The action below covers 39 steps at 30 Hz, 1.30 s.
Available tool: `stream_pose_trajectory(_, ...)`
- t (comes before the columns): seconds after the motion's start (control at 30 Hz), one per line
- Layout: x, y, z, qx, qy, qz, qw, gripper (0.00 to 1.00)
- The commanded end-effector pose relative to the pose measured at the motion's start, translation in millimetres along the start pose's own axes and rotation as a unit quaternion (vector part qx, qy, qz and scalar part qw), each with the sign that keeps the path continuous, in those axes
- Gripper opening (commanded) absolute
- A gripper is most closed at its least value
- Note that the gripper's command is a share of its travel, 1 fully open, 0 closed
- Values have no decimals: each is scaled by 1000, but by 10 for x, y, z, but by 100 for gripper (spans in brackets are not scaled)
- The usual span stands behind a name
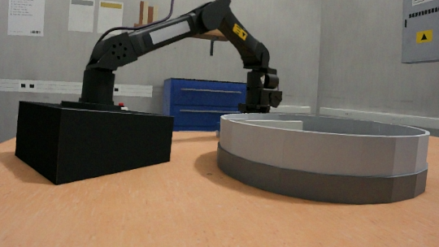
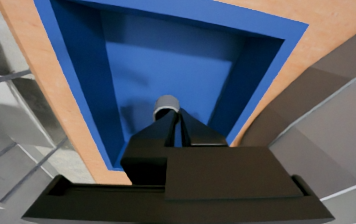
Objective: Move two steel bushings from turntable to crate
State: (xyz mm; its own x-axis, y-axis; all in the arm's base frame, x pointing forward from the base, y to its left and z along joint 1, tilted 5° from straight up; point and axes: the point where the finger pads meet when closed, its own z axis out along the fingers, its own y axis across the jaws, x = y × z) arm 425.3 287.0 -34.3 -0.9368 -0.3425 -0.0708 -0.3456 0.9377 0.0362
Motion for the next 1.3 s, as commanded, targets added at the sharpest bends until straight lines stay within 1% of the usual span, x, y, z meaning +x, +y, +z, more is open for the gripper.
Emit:
stream_pose_trajectory(0.0, -11, -93, -117, 6, -7, 5, 1000, 0)
stream_pose_trajectory(0.07, -11, -93, -117, 6, -7, 5, 1000, 0)
stream_pose_trajectory(0.1, -11, -93, -117, 6, -7, 5, 1000, 14)
stream_pose_trajectory(1.27, -8, -83, -119, 6, -7, 4, 1000, 14)
